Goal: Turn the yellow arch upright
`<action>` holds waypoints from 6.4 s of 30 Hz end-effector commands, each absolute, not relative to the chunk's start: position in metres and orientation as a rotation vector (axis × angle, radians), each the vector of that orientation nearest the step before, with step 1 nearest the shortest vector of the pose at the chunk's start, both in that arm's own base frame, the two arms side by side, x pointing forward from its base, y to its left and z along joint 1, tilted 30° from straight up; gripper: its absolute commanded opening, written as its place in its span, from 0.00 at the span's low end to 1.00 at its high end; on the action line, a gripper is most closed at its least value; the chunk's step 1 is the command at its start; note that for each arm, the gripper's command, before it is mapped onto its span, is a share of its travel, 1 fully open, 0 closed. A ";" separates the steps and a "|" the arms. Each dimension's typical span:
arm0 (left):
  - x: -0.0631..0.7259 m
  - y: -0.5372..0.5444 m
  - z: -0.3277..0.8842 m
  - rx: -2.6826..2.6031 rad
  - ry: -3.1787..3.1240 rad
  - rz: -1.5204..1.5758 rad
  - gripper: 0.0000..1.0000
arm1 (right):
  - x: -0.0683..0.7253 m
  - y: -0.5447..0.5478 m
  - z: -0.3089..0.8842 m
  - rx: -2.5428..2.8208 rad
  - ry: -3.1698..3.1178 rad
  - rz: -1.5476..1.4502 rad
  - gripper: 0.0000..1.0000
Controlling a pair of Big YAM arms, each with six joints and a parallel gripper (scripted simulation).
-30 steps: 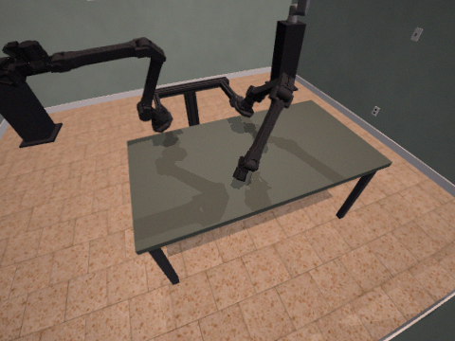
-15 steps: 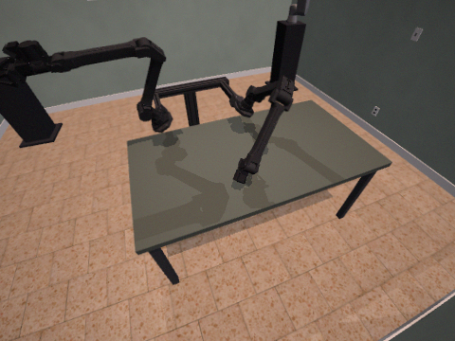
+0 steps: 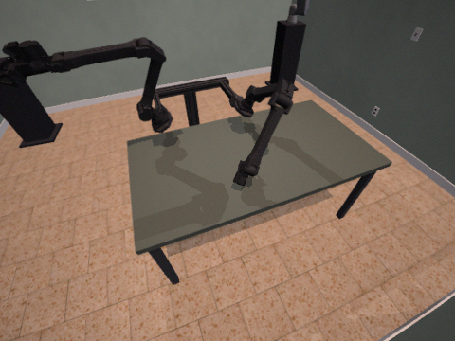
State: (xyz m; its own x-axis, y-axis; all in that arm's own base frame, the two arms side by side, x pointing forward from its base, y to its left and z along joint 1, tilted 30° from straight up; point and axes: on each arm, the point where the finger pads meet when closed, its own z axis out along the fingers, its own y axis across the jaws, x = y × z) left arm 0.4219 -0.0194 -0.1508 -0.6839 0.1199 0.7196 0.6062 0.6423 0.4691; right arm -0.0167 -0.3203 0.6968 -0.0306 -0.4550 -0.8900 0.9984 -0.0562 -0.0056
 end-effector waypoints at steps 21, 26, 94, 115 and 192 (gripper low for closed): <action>0.434 -0.018 -0.156 -0.564 -2.227 -0.946 0.31 | -0.020 -0.312 0.701 0.879 0.825 -1.455 1.00; 0.433 -0.015 -0.160 -0.558 -2.222 -0.942 0.31 | -0.020 -0.312 0.701 0.879 0.825 -1.455 1.00; 0.434 -0.018 -0.156 -0.563 -2.228 -0.946 1.00 | -0.020 -0.312 0.701 0.879 0.825 -1.455 1.00; 0.444 -0.055 -0.116 -0.572 -2.249 -0.967 1.00 | -0.020 -0.312 0.701 0.879 0.825 -1.455 1.00; 0.428 -0.096 -0.057 -0.556 -2.209 -0.950 1.00 | -0.020 -0.312 0.701 0.879 0.825 -1.455 1.00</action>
